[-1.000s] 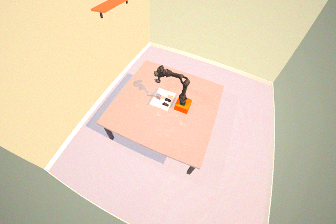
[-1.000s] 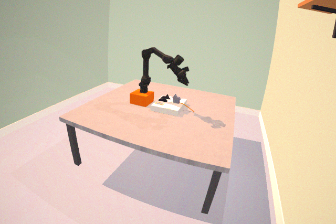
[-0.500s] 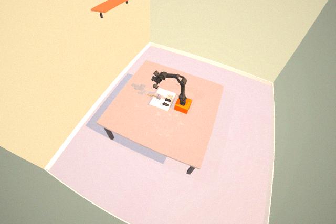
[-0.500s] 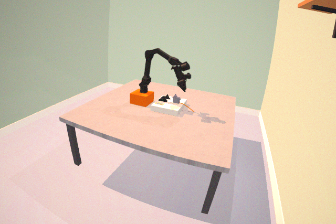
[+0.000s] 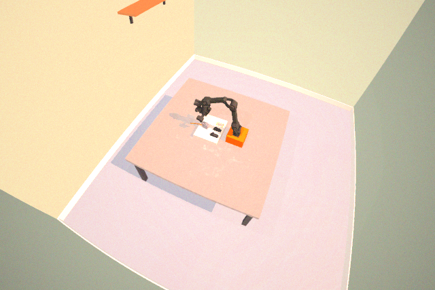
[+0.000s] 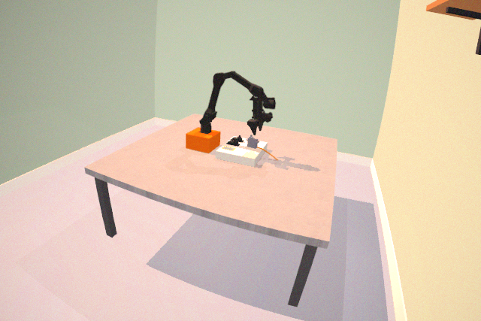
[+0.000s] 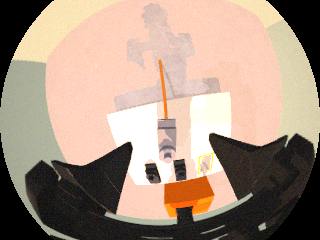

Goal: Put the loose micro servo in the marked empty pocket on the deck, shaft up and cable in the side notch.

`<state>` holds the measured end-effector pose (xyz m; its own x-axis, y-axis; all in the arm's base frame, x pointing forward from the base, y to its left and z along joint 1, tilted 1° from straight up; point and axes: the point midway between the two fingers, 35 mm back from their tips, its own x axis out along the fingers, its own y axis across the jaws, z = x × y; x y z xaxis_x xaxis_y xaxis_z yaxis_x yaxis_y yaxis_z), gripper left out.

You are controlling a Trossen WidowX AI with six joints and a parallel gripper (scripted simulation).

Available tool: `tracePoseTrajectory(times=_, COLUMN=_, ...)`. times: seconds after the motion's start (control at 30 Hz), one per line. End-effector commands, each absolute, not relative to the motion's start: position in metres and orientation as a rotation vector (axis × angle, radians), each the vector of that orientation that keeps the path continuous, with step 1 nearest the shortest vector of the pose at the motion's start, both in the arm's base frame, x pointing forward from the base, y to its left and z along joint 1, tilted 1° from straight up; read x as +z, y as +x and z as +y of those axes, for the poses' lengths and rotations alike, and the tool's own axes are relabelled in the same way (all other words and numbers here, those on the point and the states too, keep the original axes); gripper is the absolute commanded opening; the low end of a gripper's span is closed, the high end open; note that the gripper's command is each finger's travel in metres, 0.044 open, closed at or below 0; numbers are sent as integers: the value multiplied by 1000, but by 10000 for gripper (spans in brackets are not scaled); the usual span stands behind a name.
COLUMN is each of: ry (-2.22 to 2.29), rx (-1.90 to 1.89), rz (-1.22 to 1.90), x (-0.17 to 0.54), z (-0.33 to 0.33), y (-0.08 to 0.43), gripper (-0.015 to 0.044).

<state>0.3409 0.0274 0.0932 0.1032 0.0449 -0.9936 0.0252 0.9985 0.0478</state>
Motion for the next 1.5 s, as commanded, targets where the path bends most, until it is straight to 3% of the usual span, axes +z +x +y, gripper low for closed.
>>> tracePoseTrajectory(times=0.0, ry=87, rx=-44, rz=1548, x=87, z=34, y=330, gripper=440)
tracePoseTrajectory(times=1.07, ry=87, rx=-44, rz=1548, x=41, z=34, y=332, gripper=440)
tracePoseTrajectory(times=1.47, ry=87, rx=-44, rz=1548, x=41, z=34, y=332, gripper=125)
